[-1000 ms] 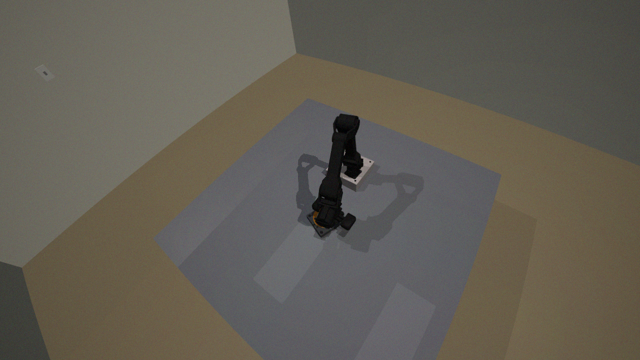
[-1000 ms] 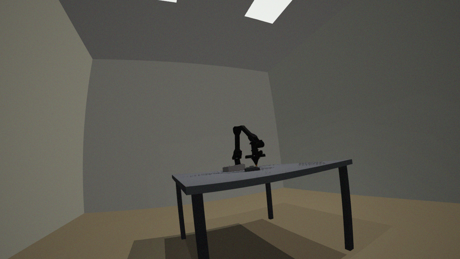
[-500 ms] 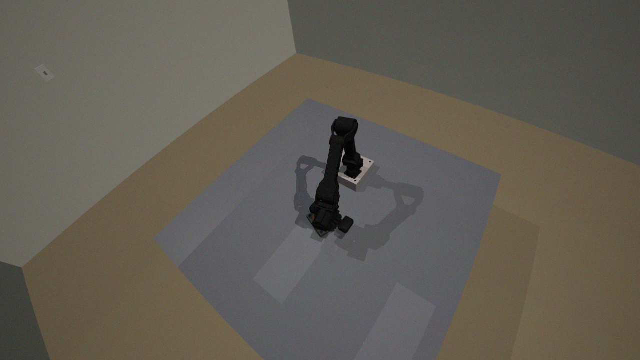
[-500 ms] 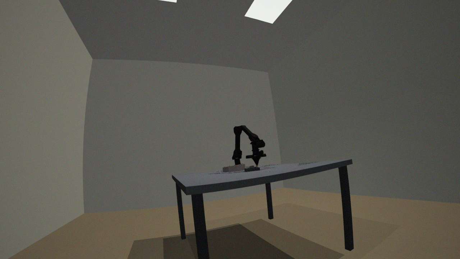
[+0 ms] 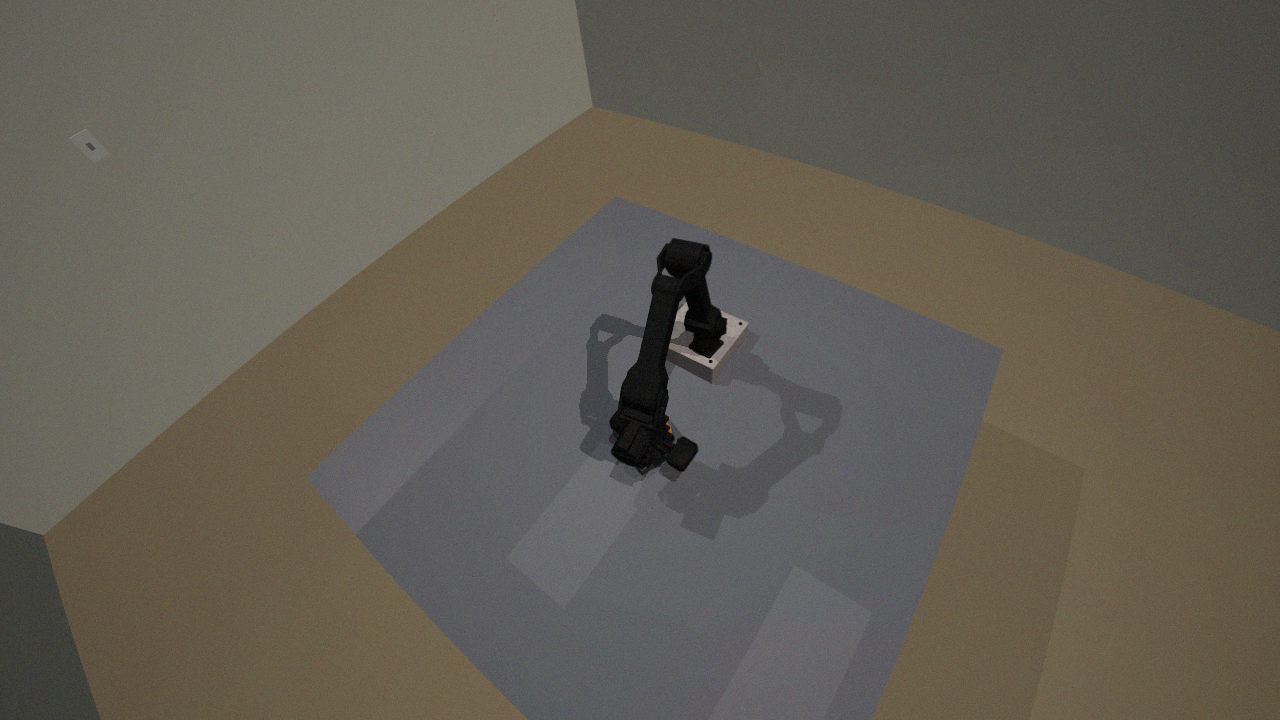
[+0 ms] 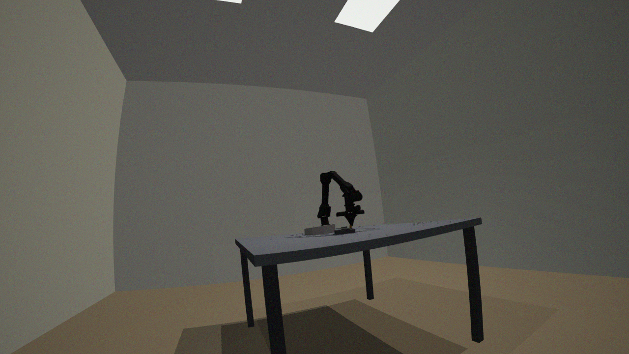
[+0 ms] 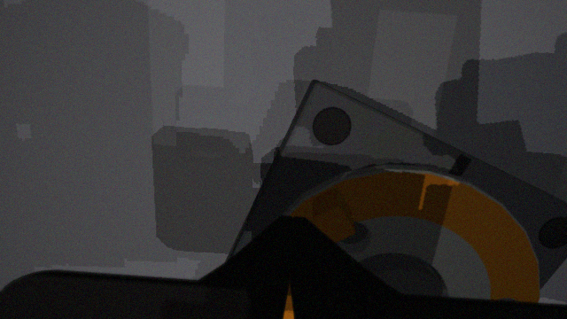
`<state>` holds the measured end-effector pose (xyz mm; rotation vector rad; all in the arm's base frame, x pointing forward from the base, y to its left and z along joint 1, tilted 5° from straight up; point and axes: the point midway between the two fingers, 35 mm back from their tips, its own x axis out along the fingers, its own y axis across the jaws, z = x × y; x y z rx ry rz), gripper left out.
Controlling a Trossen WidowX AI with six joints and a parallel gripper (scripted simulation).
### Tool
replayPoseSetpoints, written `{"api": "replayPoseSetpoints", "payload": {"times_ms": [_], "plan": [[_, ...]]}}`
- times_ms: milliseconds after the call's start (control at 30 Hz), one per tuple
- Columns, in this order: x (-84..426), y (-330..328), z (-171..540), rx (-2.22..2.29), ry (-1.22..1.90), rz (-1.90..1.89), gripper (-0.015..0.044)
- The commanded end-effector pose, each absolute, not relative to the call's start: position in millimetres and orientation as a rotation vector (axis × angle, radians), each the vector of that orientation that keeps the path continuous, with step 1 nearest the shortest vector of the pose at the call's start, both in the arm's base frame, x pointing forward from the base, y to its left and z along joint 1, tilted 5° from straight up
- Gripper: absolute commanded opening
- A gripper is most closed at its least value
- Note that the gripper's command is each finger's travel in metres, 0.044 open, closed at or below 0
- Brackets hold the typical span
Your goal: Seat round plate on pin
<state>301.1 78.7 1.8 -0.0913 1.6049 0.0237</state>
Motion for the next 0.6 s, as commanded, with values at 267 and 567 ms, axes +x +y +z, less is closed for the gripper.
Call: {"api": "replayPoseSetpoints", "payload": {"times_ms": [267,567], "plan": [[316,65,4,-0.098,1.601,0.019,0.0],[322,54,6,-0.099,1.6,0.019,0.0]]}}
